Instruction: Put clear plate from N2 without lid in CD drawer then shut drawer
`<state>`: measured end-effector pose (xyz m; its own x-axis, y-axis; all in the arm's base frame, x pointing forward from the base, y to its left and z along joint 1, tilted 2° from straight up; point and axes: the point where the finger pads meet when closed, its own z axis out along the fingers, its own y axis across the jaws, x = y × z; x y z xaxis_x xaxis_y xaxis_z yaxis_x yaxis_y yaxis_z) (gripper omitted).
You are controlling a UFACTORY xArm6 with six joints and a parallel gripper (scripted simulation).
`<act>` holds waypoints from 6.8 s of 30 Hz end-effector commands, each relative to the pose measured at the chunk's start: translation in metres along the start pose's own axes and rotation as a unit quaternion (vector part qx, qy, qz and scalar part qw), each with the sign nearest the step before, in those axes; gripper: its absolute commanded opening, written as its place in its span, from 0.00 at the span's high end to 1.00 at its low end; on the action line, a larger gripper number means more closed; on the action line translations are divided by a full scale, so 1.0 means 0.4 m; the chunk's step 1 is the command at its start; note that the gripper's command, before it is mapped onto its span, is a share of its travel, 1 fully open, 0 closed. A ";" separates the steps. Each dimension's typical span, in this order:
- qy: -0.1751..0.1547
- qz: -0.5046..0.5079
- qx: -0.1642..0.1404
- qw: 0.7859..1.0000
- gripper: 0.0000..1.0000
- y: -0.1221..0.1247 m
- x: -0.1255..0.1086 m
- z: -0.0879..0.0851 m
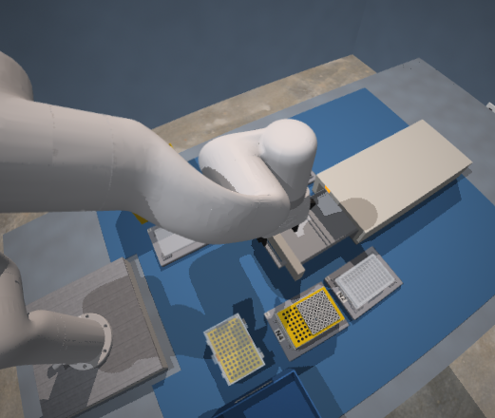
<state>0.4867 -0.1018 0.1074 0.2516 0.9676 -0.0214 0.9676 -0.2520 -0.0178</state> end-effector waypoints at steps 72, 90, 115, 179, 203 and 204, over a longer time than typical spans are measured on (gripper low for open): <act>0.000 0.668 -0.002 0.744 0.00 0.430 -0.407 -0.003; 0.000 0.668 -0.002 0.744 0.00 0.430 -0.408 0.064; 0.000 0.668 -0.002 0.744 0.00 0.430 -0.408 0.152; 0.000 0.668 -0.002 0.744 0.00 0.430 -0.408 0.288; 0.000 0.668 -0.002 0.744 0.00 0.430 -0.408 0.308; 0.000 0.668 -0.002 0.744 0.00 0.430 -0.408 0.308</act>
<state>0.6077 -0.3045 -0.0180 0.9890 -0.1460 -0.0225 -0.1455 -0.9891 0.0216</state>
